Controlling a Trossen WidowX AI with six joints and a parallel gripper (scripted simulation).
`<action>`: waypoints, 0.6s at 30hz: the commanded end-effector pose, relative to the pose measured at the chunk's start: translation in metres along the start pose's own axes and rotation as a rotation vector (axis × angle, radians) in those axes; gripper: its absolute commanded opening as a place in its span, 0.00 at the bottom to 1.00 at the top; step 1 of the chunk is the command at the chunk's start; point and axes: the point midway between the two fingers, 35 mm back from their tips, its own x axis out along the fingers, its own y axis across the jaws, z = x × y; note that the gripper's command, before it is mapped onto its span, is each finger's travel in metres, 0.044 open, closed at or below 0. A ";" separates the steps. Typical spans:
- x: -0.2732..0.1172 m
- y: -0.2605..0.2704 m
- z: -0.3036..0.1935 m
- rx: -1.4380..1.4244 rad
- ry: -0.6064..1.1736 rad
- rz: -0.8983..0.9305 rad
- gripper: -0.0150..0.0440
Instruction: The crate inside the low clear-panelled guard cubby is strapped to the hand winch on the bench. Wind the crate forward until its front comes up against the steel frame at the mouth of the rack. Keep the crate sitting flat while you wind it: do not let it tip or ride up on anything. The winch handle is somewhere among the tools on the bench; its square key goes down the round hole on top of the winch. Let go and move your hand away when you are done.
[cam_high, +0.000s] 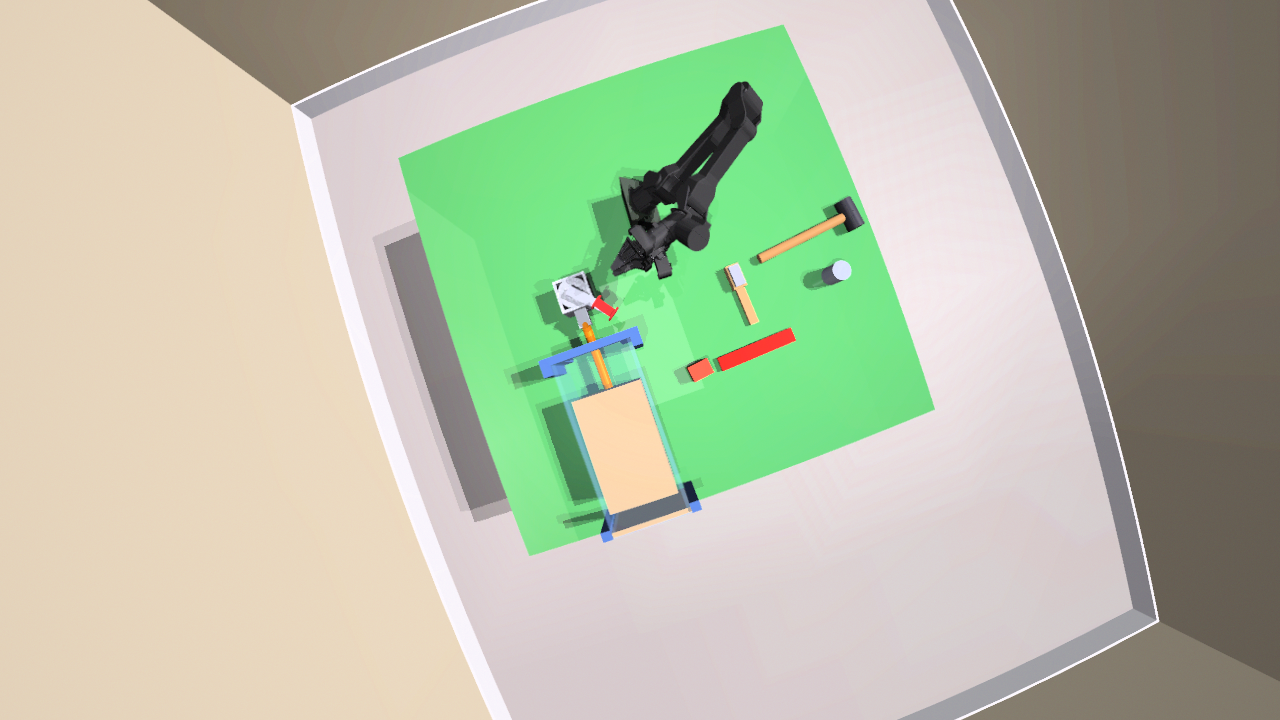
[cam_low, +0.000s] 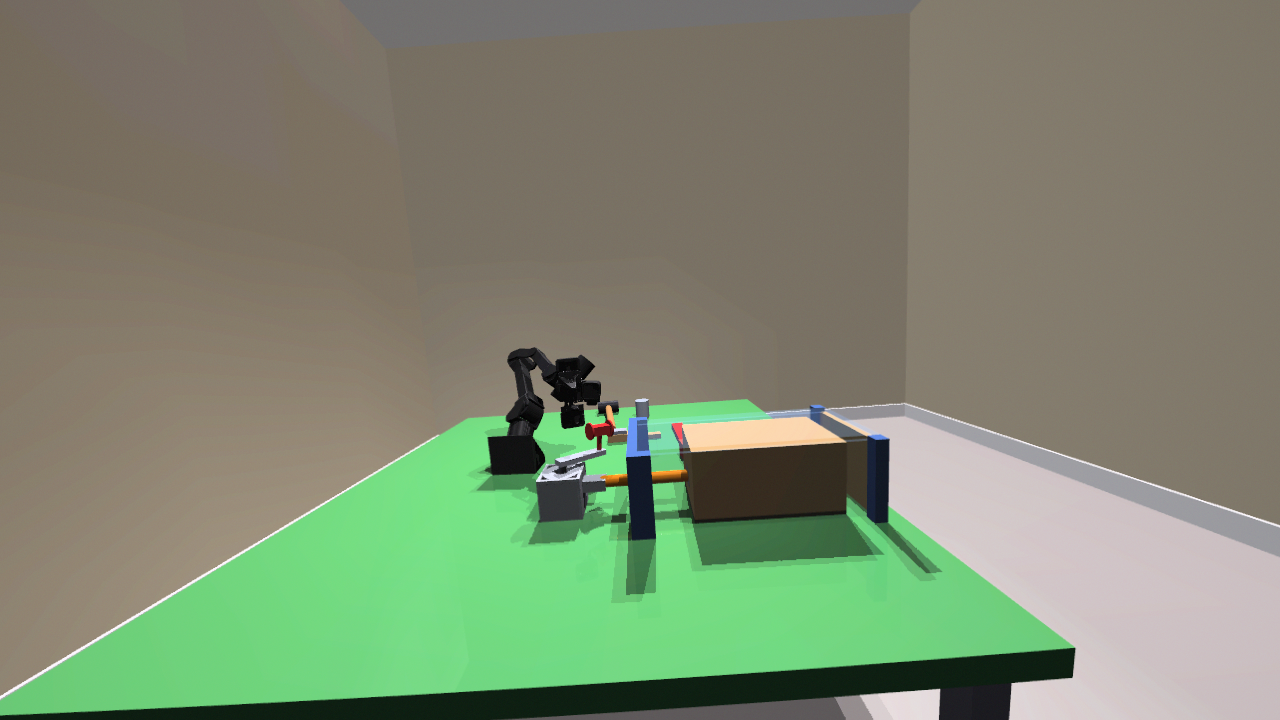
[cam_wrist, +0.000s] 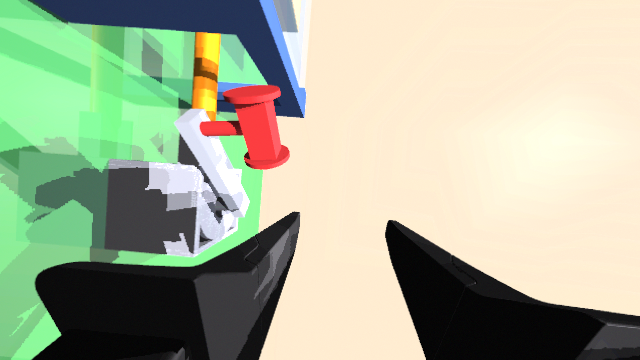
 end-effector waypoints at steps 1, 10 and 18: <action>-0.002 -0.010 -0.002 -0.014 -0.006 0.002 0.66; -0.001 -0.007 -0.002 -0.006 -0.002 0.000 0.66; -0.001 -0.007 -0.002 -0.006 -0.002 0.000 0.66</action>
